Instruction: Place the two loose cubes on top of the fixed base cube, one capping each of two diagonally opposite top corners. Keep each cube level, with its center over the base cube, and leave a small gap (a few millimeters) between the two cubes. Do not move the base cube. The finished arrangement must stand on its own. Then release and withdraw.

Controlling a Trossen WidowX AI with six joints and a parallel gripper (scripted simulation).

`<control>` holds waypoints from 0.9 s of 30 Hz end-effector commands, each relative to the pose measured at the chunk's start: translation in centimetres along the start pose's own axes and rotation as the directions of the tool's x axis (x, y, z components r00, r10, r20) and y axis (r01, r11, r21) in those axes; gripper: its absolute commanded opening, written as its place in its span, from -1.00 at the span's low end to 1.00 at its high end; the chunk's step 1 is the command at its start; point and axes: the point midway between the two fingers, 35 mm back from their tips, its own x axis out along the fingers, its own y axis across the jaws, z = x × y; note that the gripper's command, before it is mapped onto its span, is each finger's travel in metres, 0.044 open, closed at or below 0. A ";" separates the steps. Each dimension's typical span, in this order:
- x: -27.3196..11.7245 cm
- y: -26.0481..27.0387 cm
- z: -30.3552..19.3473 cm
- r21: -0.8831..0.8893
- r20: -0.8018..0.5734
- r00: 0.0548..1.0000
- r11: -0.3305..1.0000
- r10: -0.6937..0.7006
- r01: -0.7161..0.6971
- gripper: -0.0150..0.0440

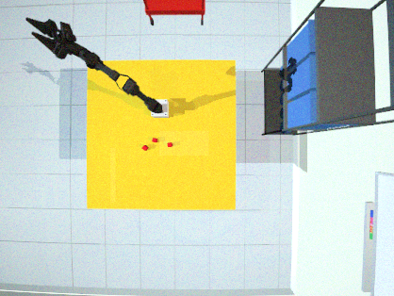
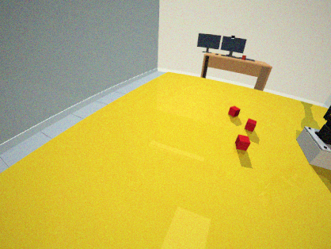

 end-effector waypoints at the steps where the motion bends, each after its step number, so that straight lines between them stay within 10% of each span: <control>1: 0.0 0.1 -0.2 0.006 -0.001 1.000 1.000 0.000 0.000 0.78; 5: 0.3 1.2 -3.3 0.128 -0.029 1.000 0.992 -0.010 0.013 0.42; 27: -1.8 3.9 -20.8 0.241 -0.434 0.868 0.897 -0.241 0.370 0.41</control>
